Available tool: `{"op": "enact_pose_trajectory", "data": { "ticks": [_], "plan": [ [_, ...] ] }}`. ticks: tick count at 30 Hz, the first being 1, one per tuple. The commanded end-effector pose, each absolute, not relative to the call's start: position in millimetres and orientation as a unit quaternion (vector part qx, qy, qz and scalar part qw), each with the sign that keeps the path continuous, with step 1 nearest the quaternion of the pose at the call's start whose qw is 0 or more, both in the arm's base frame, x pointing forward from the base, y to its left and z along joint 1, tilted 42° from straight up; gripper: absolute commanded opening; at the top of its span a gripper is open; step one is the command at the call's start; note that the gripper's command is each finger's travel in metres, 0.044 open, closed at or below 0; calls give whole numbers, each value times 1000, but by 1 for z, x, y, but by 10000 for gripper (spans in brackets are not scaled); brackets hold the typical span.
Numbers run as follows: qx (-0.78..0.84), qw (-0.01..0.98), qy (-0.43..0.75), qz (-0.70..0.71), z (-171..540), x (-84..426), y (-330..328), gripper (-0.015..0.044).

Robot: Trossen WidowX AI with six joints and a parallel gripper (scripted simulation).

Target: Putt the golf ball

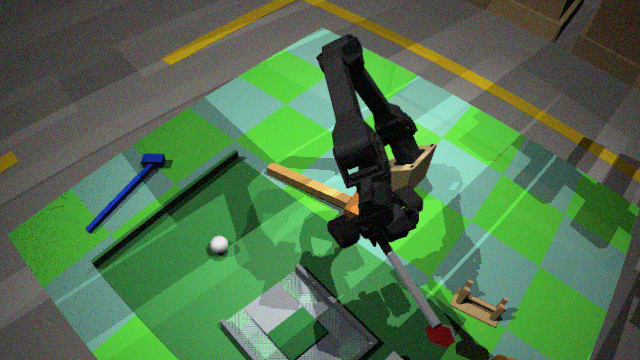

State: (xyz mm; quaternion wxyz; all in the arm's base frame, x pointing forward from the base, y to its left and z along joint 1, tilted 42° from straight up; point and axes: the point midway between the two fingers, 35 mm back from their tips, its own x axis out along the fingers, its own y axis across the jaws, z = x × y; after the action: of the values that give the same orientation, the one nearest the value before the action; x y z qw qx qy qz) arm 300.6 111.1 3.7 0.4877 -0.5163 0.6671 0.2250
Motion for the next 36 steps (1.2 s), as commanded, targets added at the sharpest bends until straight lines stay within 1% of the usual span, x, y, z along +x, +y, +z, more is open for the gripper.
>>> {"op": "enact_pose_trajectory", "data": {
  "ticks": [1, 10, 17, 24, 32, 36],
  "plan": [
    [-484, 536, 672, 165, 36, 314, 87, 0],
    [-416, 602, 681, 40, 88, 321, 29, 0],
    [-353, 640, 680, -64, 131, 314, -20, 0],
    [-287, 665, 668, -169, 172, 294, -66, 0],
    [-212, 679, 640, -290, 216, 258, -113, 0],
    [-197, 680, 634, -313, 224, 250, -121, 0]
  ]
}}
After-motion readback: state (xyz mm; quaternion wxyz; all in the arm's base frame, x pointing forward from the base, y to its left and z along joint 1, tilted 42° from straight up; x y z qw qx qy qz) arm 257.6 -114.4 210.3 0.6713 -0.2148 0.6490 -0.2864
